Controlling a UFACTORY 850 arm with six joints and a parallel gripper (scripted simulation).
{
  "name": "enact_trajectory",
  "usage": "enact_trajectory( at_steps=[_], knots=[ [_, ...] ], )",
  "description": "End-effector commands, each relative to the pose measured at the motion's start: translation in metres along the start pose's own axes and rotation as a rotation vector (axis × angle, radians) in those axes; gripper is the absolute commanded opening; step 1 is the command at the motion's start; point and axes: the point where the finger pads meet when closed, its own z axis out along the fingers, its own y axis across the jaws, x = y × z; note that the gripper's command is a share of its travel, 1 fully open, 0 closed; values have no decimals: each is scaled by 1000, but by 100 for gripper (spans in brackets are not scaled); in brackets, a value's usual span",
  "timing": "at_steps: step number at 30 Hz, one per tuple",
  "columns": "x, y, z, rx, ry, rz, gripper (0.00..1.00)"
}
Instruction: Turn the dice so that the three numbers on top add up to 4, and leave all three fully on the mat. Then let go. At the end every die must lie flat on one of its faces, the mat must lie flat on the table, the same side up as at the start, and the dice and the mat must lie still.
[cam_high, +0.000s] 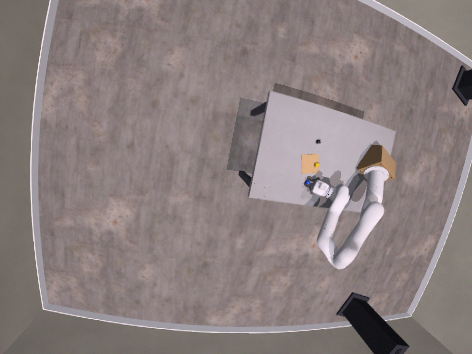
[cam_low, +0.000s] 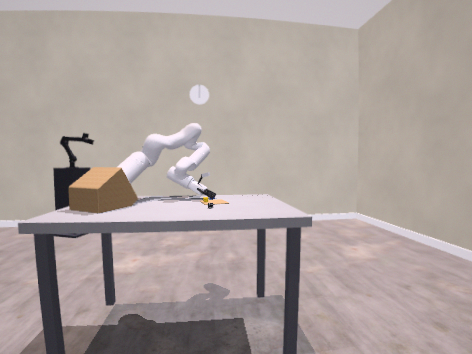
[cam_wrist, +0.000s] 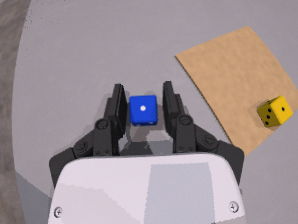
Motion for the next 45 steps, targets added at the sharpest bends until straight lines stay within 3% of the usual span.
enact_trajectory(
  at_steps=[1, 10, 27, 36, 45],
  knots=[
    [0, 0, 0, 0, 1, 0, 42],
    [0, 0, -2, 0, 1, 0, 42],
    [0, 0, -47, 0, 1, 0, 42],
    [1, 0, -50, 0, 1, 0, 42],
    [24, 0, -63, 0, 1, 0, 42]
  ],
)
